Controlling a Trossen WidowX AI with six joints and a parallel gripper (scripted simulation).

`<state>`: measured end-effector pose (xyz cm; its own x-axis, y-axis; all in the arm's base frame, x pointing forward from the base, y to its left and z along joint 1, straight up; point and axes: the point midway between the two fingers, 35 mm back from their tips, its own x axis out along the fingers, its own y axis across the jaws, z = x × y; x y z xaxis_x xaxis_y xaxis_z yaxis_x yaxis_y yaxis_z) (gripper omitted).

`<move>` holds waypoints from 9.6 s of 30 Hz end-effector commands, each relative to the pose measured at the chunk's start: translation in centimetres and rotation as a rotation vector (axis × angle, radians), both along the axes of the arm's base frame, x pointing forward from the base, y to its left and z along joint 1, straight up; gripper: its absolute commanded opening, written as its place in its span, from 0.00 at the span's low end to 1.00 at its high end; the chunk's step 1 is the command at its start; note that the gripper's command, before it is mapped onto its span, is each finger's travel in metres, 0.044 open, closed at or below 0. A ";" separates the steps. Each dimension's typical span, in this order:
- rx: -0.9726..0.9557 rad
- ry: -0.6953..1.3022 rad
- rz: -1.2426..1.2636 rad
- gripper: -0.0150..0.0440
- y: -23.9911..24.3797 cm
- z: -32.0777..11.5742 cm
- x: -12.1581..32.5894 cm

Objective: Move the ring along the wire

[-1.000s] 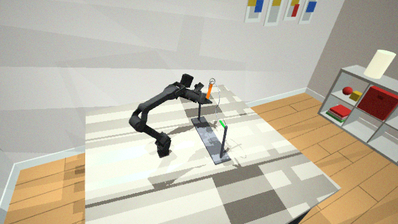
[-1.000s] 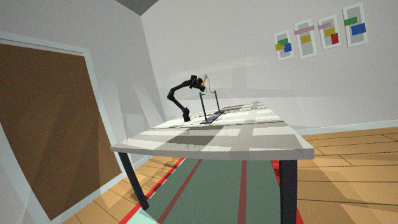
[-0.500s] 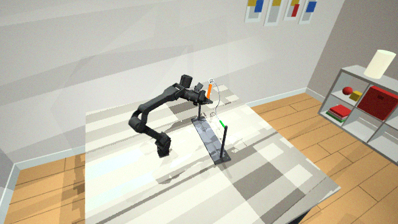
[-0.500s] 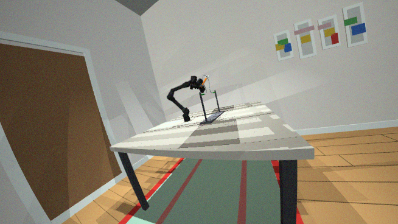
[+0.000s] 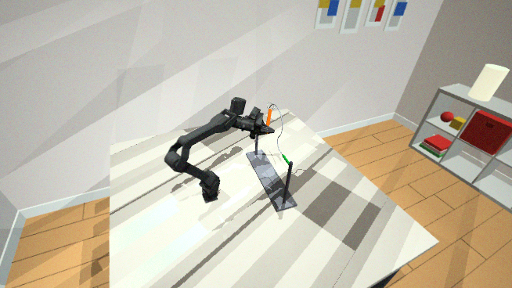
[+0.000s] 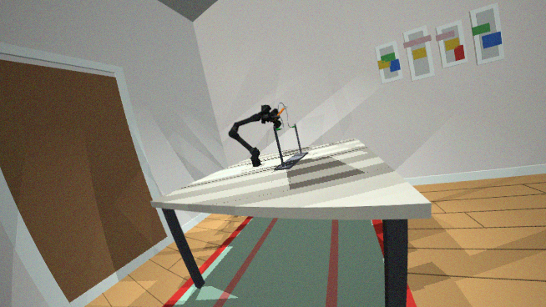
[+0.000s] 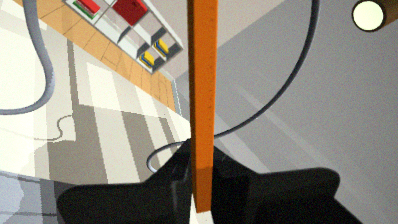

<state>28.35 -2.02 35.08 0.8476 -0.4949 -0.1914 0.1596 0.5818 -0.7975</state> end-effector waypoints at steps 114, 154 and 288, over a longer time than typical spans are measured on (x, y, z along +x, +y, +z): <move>-1.088 0.094 -0.089 0.00 -2.0 0.6 -1.1; -0.155 0.014 -0.014 0.00 -1.6 -12.8 -0.2; 0.890 -0.085 0.014 0.44 17.1 -21.0 1.5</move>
